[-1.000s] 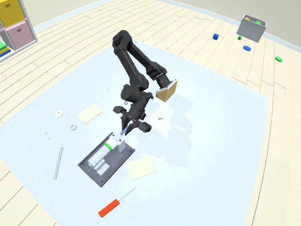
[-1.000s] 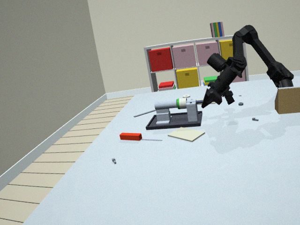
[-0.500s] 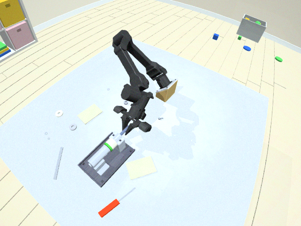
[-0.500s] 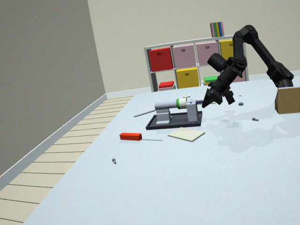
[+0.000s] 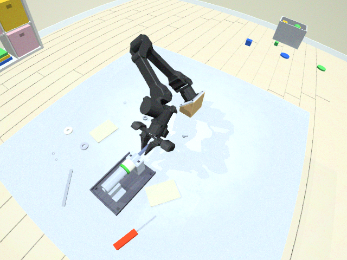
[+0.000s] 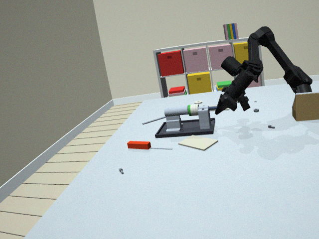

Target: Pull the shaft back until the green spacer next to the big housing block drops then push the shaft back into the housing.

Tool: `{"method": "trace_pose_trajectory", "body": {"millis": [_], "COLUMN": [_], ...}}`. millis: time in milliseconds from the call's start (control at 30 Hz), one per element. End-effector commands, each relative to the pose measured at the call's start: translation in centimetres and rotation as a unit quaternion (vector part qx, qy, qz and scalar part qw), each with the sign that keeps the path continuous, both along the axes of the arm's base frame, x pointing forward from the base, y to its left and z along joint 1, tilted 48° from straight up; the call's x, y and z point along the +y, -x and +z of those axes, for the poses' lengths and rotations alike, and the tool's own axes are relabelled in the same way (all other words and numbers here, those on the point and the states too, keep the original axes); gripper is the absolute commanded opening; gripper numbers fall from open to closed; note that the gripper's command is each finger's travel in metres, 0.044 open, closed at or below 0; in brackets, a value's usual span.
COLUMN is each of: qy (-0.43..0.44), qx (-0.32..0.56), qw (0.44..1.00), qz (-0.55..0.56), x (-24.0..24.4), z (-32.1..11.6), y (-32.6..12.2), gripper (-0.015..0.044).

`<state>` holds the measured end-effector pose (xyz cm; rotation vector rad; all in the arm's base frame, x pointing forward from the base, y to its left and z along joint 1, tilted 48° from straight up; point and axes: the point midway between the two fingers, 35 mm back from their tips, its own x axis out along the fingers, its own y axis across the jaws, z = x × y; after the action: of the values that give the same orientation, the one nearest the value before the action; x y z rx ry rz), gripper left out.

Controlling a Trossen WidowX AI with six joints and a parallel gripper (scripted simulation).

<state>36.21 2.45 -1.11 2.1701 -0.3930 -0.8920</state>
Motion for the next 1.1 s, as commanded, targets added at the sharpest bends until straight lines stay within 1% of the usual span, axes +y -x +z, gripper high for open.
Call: {"method": "trace_pose_trajectory", "body": {"millis": [0,1067], "qy": [-0.001,-0.001], "qx": [-0.001,-0.001], "qw": [1.0,1.0], "qz": [-0.002,-0.002], "x": [-0.03,-0.03], "z": [0.01,0.0], "y": [0.1,0.5], "gripper": [0.0,0.0]}}
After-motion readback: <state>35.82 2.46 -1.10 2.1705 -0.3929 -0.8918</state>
